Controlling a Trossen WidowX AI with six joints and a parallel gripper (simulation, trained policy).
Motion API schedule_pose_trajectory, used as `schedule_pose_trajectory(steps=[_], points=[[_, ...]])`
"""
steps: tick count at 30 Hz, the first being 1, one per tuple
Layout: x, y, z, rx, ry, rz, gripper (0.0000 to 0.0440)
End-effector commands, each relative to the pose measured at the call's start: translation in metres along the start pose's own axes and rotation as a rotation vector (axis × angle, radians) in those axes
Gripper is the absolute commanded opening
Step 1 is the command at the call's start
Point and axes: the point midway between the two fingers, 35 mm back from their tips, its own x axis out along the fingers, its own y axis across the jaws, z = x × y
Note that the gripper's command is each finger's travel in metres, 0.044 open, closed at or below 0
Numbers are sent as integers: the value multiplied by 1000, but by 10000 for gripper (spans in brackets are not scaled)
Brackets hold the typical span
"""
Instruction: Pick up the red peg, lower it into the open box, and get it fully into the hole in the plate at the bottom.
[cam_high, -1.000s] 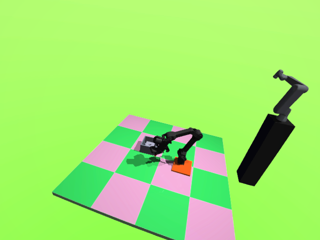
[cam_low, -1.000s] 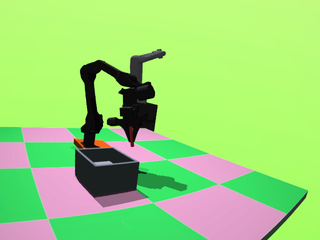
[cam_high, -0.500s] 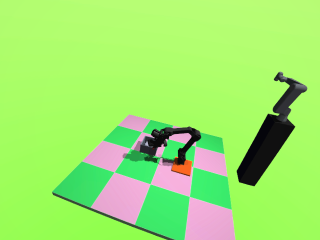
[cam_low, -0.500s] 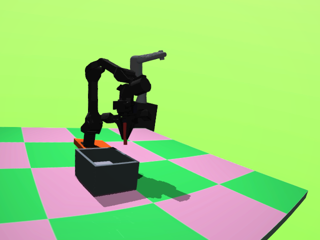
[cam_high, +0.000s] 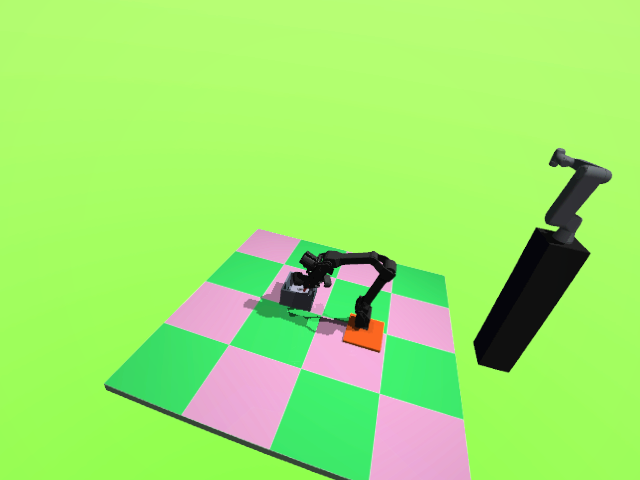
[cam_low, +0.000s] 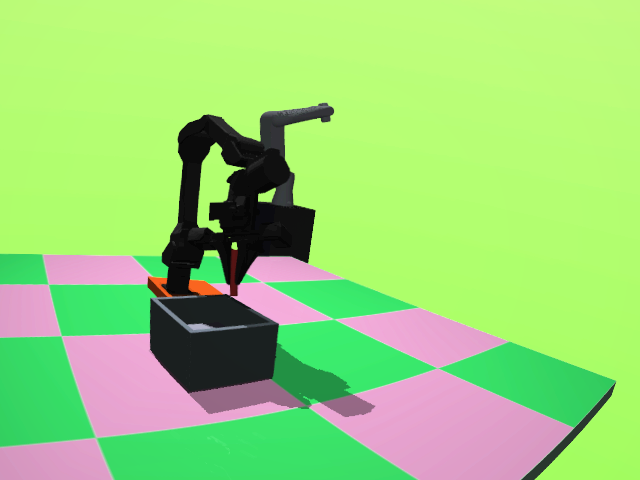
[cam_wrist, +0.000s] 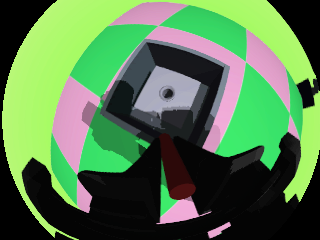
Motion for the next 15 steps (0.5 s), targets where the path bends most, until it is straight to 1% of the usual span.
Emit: schedule_pose_trajectory(steps=[1,15], points=[[6,0,12,14,-17,-9,0],[36,-4,43,67,-12,-48,9]])
